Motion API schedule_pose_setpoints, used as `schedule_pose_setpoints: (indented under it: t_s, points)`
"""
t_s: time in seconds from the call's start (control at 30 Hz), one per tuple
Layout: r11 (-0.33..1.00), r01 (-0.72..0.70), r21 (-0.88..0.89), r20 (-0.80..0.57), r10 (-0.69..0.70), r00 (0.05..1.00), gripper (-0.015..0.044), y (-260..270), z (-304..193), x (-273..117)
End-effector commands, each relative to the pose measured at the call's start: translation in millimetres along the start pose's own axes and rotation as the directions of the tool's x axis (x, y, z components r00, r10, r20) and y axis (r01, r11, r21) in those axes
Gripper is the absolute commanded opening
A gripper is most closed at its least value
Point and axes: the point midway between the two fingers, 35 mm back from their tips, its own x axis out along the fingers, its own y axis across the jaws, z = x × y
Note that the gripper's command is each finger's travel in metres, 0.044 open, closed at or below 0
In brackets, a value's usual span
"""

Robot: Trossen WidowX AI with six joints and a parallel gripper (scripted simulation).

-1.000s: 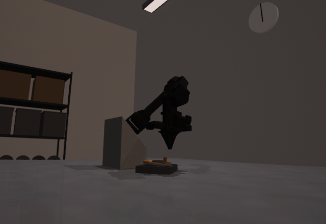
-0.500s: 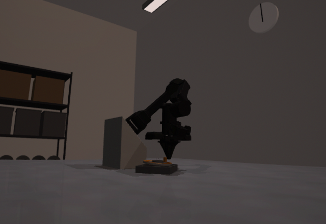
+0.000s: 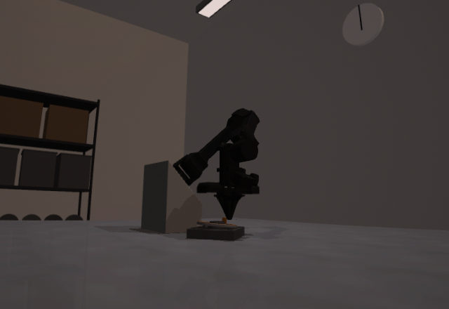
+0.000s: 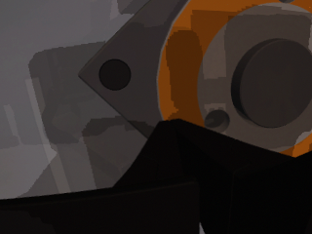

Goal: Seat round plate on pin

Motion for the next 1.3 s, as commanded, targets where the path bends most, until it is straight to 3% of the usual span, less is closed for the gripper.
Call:
schedule_pose_setpoints:
  t_s: [0.0,1.27]
  points:
    - [1.0,0.003,0.006,-0.011,-0.003,1.0,0.0,-3.1,-7.8,1.7]
    - [1.0,0.005,0.007,-0.012,-0.005,1.0,0.0,-34.3,-37.4,-3.1]
